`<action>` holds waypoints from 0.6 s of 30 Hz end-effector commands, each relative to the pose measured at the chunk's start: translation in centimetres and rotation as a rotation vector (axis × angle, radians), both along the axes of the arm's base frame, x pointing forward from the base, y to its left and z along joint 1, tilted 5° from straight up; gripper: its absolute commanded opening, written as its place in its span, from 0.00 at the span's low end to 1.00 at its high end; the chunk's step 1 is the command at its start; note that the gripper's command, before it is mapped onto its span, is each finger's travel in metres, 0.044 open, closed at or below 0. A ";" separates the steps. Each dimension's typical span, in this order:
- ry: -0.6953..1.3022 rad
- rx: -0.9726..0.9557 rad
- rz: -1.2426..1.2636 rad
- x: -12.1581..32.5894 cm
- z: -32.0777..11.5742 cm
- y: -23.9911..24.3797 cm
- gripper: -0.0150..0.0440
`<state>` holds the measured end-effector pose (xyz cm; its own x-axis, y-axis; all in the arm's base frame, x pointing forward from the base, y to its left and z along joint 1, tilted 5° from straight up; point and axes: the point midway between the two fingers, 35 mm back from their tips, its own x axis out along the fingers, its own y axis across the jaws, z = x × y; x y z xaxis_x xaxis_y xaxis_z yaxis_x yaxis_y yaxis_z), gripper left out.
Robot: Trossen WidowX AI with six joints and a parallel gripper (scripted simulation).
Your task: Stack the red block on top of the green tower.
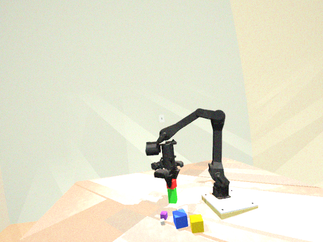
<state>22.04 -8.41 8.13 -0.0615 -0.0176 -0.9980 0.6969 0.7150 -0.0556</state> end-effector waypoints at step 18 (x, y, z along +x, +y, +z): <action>0.000 0.000 0.000 0.0 0.0 0.0 0.52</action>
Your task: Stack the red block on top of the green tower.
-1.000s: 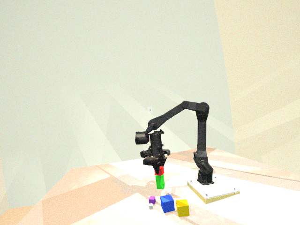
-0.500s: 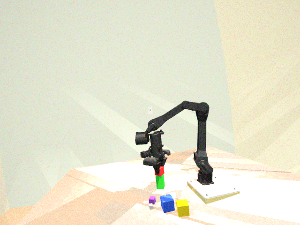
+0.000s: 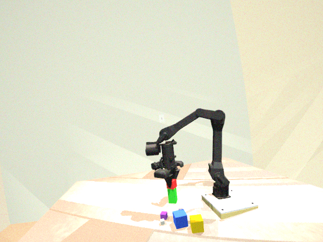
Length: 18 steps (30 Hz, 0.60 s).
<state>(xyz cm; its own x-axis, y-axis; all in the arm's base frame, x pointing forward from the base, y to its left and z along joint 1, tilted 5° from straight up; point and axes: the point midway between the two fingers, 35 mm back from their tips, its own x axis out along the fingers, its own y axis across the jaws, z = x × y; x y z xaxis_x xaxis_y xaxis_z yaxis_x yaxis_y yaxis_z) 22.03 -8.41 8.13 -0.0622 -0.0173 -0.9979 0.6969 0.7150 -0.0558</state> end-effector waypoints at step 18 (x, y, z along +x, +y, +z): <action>-0.001 0.000 0.000 0.0 0.0 0.0 1.00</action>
